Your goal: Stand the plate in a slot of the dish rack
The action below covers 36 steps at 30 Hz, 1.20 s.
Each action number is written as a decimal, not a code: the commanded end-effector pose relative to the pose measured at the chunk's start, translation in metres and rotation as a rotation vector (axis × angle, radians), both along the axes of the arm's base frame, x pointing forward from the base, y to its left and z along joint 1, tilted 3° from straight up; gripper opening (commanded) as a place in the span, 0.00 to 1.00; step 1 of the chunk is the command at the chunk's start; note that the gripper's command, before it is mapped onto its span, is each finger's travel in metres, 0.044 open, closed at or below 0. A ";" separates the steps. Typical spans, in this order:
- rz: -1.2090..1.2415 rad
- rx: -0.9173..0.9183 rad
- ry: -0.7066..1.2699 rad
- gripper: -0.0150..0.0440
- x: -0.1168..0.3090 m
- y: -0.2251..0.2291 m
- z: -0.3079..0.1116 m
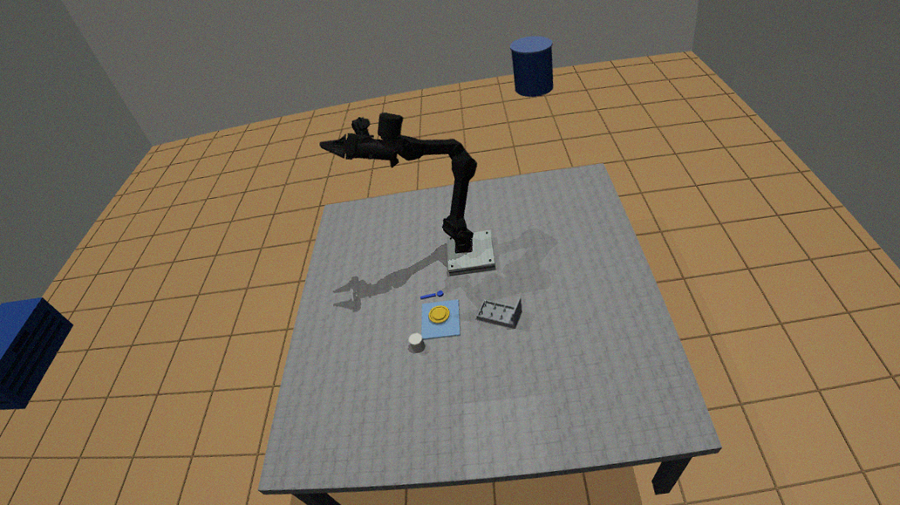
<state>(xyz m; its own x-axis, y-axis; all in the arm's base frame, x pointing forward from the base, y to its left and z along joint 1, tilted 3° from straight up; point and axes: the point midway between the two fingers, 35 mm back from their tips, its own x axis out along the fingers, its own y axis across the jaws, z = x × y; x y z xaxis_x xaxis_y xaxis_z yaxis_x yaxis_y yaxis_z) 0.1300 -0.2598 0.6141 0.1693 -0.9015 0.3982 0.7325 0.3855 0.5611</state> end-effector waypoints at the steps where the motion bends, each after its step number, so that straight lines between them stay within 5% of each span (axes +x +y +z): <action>1: 0.042 0.059 0.111 0.93 0.024 -0.009 -0.022; 36: 0.492 0.407 1.042 0.93 0.171 0.024 -0.226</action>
<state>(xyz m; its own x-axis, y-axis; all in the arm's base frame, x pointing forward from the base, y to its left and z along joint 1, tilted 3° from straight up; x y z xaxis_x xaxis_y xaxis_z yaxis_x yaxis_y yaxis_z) 0.2930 -0.2437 0.4081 0.5924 -0.7209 -0.3596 0.7674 0.6408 -0.0205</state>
